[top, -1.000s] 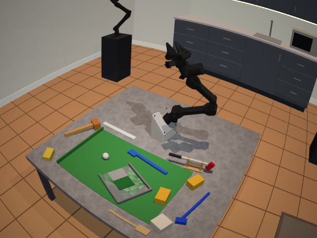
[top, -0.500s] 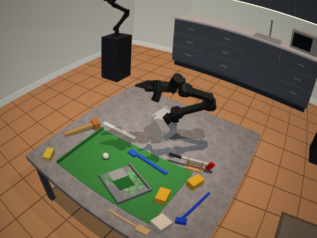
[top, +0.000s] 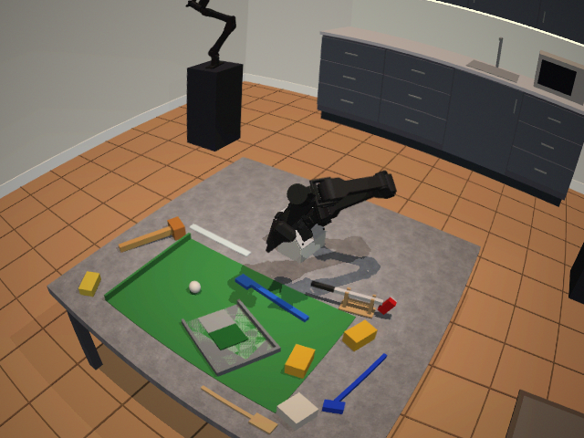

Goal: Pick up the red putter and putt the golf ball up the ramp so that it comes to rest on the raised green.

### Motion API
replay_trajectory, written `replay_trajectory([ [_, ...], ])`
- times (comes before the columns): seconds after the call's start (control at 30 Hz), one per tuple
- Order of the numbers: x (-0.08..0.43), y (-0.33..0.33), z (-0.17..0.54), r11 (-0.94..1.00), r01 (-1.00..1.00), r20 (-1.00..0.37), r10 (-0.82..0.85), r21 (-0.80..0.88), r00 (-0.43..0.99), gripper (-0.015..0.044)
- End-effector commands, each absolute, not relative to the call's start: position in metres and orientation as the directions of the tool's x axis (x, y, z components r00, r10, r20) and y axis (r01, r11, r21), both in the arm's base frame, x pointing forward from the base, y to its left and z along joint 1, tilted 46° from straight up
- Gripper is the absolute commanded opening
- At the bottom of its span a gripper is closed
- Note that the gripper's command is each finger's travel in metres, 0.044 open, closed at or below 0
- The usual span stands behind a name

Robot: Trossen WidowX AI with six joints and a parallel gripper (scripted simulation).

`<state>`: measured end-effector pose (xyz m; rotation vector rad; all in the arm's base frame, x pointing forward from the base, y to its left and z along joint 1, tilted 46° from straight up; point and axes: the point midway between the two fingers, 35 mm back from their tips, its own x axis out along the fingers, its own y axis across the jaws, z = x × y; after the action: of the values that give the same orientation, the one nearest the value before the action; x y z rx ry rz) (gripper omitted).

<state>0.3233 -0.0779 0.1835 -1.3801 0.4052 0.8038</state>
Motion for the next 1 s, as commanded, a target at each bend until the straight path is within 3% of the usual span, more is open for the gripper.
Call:
replay_trajectory([
  [0.0, 0.304, -0.013, 0.164, 0.007, -0.802, -0.689, 0.508, -0.597, 0.517, 0.0440],
  [0.33, 0.230, 0.104, 0.161, -0.052, -0.971, -0.495, 0.866, -0.235, 0.073, 0.0440],
  [0.97, 0.233, 0.124, 0.147, -0.054, -0.972, -0.488, 0.870, -0.228, 0.066, 0.0440],
])
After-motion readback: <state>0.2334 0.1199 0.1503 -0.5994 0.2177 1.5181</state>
